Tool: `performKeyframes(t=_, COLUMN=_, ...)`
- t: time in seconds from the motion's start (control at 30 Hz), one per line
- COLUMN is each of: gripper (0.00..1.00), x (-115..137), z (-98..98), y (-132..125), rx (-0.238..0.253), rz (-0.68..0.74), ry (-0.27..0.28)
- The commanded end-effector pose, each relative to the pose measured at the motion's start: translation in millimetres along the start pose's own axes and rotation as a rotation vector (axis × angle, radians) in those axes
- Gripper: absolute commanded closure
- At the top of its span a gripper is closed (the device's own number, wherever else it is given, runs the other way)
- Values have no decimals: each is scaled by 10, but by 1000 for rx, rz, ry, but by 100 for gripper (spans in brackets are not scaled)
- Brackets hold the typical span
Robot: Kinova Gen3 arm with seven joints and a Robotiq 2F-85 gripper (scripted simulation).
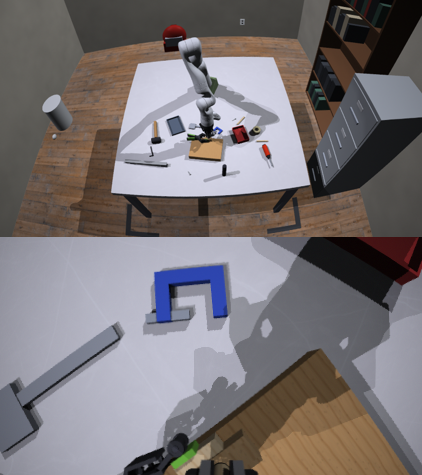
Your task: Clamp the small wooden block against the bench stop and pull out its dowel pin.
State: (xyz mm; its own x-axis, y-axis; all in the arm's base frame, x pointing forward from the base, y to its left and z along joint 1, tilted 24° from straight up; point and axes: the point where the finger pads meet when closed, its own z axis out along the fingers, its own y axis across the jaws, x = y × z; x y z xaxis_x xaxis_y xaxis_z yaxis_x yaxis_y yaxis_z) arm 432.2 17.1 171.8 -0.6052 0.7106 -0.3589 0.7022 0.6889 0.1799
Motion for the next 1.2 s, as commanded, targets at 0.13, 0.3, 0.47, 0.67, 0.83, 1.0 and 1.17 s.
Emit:
performKeyframes(t=0.13, gripper=90, x=-4, z=-10, y=3, rx=-1, rz=-19, ry=-2)
performKeyframes(t=0.3, gripper=90, x=-4, z=-11, y=3, rx=-1, rz=-48, ry=-2)
performKeyframes(t=0.47, gripper=90, x=-4, z=-12, y=3, rx=-1, rz=-96, ry=-2)
performKeyframes(t=0.67, gripper=90, x=-4, z=-12, y=3, rx=-1, rz=-154, ry=-2)
performKeyframes(t=0.83, gripper=90, x=-4, z=-13, y=3, rx=-1, rz=-193, ry=-2)
performKeyframes(t=1.0, gripper=90, x=-4, z=-13, y=3, rx=-1, rz=-231, ry=-2)
performKeyframes(t=1.17, gripper=90, x=-4, z=-14, y=3, rx=-1, rz=-280, ry=-2)
